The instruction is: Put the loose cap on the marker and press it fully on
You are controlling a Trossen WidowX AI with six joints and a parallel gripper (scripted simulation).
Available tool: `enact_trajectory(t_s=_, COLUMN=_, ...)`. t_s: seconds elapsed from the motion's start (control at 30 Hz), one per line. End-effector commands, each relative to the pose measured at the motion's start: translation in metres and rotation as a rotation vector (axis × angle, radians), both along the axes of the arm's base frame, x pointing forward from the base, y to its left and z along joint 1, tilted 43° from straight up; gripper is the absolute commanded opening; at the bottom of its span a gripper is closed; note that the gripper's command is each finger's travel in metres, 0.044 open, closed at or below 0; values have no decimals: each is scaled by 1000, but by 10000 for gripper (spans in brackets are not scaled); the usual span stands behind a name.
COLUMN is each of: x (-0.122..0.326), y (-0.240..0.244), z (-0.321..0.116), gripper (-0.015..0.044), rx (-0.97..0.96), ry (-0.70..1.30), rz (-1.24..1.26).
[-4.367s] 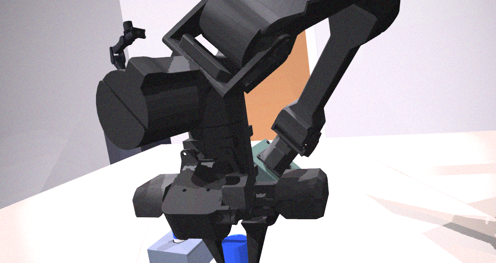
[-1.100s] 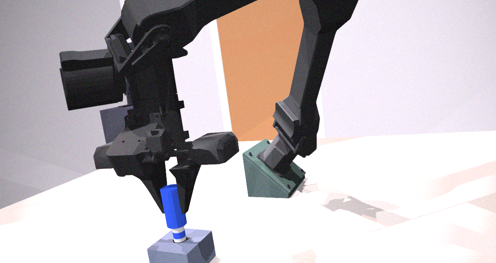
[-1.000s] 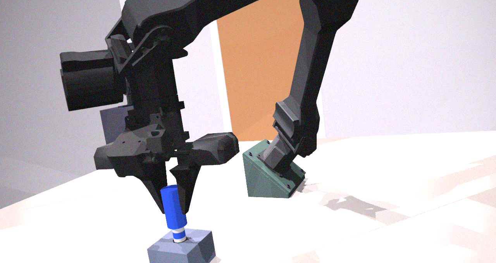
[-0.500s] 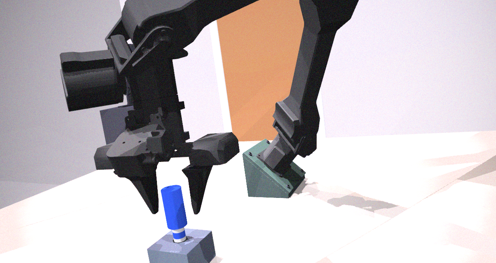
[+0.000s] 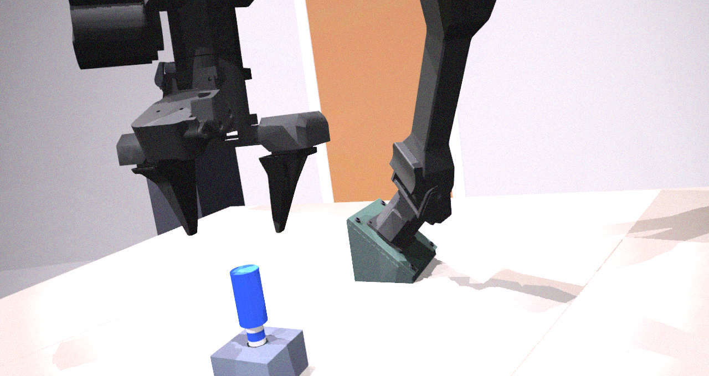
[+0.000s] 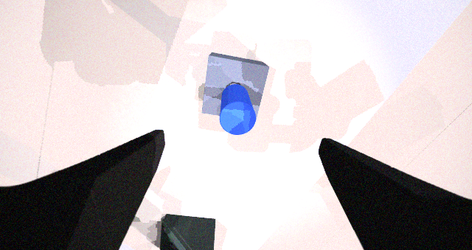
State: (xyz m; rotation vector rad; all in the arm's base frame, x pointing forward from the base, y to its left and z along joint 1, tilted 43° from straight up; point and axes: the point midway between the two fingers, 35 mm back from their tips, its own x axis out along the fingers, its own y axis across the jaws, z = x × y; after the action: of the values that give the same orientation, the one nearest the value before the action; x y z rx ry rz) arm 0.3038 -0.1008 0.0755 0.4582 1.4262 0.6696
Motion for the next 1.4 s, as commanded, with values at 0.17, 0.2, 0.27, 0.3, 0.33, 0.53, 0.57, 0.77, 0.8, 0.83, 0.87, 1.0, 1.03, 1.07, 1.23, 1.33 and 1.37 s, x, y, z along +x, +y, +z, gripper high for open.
enact_trajectory(t_s=0.17, x=-1, y=4, z=-2, gripper=282, rx=8, ry=84, rz=-70)
enact_trajectory(t_s=0.2, x=-1, y=4, z=-2, gripper=256, rx=8, ry=84, rz=-70)
enact_trajectory(t_s=0.27, x=-1, y=4, z=-2, gripper=204, rx=8, ry=84, rz=-70)
enact_trajectory(t_s=0.3, x=-1, y=4, z=-2, gripper=177, rx=8, ry=84, rz=-70)
enact_trajectory(t_s=0.33, x=-1, y=4, z=-2, gripper=151, rx=8, ry=84, rz=-70)
enact_trajectory(t_s=0.53, x=-1, y=4, z=-2, gripper=0, rx=8, ry=84, rz=-70)
enact_trajectory(t_s=0.57, x=-1, y=4, z=-2, gripper=0, rx=8, ry=84, rz=-70)
enact_trajectory(t_s=0.77, x=-1, y=4, z=-2, gripper=0, rx=8, ry=84, rz=-70)
enact_trajectory(t_s=0.8, x=-1, y=4, z=-2, gripper=0, rx=8, ry=84, rz=-70)
enact_trajectory(t_s=0.83, x=-1, y=4, z=-2, gripper=0, rx=8, ry=84, rz=-70)
enact_trajectory(t_s=0.87, x=-1, y=4, z=-2, gripper=0, rx=8, ry=84, rz=-70)
enact_trajectory(t_s=1.0, x=-1, y=7, z=-6, gripper=0, rx=8, ry=84, rz=-70)
enact_trajectory(t_s=1.03, x=-1, y=8, z=-7, gripper=0, rx=8, ry=84, rz=-70)
enact_trajectory(t_s=1.07, x=-1, y=9, z=-8, gripper=0, rx=8, ry=84, rz=-70)
enact_trajectory(t_s=1.23, x=-1, y=14, z=-13, gripper=0, rx=9, ry=84, rz=-70)
enact_trajectory(t_s=1.33, x=-1, y=17, z=-17, gripper=0, rx=9, ry=84, rz=-70)
enact_trajectory(t_s=1.37, x=-1, y=18, z=-18, gripper=0, rx=9, ry=84, rz=-70)
